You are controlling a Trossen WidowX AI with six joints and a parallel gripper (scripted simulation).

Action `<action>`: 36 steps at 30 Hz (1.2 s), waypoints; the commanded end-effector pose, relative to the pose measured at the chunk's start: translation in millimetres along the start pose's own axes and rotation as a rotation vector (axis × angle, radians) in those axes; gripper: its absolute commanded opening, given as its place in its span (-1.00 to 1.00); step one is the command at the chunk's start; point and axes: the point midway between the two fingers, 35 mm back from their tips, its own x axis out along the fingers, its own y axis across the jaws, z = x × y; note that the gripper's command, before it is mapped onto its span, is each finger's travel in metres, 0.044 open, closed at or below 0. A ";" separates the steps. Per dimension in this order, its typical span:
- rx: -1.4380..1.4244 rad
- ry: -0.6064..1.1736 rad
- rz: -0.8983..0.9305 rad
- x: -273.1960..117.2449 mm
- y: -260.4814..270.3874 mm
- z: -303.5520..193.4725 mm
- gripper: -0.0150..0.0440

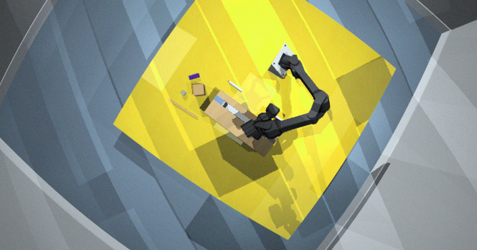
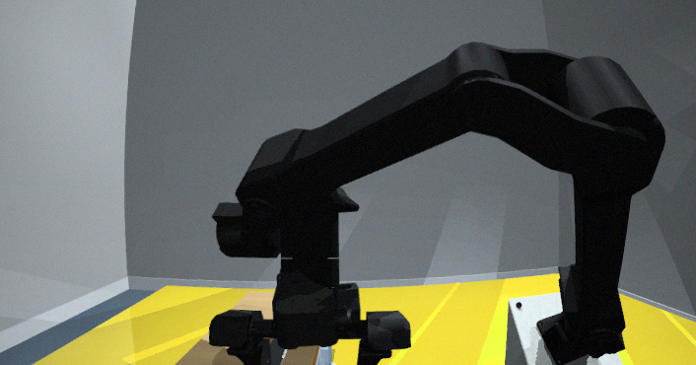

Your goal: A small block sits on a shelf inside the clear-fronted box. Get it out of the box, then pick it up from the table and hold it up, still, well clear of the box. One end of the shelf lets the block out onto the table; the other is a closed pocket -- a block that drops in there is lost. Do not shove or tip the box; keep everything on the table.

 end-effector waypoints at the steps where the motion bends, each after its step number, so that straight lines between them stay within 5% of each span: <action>1: -0.001 -0.004 -0.001 1.3 -0.2 5.3 0.86; 28: -0.001 -0.005 -0.001 6.6 -0.4 32.0 0.86; 36: -0.002 0.003 0.001 -47.0 -0.6 38.0 0.86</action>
